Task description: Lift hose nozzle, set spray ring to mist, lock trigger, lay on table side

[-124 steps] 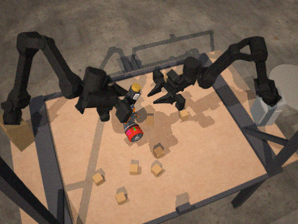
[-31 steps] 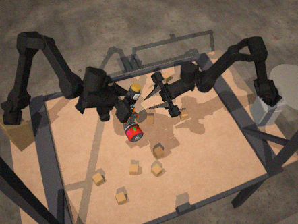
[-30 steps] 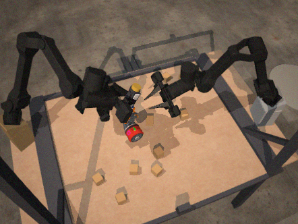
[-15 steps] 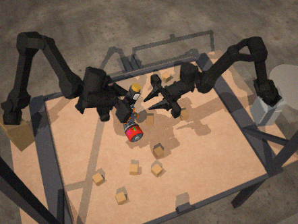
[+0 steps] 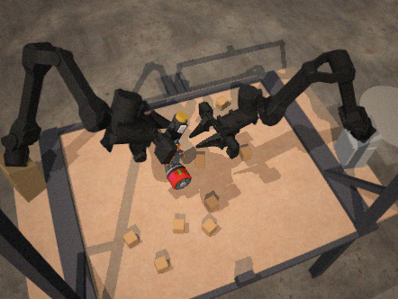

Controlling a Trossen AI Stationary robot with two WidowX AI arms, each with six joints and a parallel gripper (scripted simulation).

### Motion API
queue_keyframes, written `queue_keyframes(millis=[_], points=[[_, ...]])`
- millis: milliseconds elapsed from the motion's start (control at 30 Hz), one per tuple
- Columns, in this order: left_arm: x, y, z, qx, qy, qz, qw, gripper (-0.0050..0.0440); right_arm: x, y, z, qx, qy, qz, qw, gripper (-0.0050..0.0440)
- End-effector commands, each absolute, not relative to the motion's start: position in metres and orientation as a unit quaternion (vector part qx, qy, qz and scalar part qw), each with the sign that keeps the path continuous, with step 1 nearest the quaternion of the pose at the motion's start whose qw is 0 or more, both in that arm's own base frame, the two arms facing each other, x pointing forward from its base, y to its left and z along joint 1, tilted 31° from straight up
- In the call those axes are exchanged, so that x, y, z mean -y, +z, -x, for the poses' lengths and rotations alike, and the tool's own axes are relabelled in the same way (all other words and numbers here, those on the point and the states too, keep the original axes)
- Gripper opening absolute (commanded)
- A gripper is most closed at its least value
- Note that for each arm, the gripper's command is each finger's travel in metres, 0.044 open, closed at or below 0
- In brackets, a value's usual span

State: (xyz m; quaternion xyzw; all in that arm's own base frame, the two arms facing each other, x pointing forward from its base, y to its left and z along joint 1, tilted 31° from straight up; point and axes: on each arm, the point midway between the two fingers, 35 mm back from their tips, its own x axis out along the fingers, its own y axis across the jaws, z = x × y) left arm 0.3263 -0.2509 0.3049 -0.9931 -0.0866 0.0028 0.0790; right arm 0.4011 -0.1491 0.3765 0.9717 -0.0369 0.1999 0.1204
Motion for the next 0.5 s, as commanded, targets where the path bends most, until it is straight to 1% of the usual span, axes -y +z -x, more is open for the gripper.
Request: queue_keyframes(millis=[0,467], points=[[0.252,0.316,-0.323,0.081,-0.006,0.995,0.06,0.0165,0.147,0.393,-0.403,0.038,0.214,-0.968,0.128,0.0172],[0.252,0.316,-0.323,0.081,-0.006,0.995,0.06,0.0165,0.147,0.401,-0.421,0.038,0.214,-0.968,0.127,0.0172]])
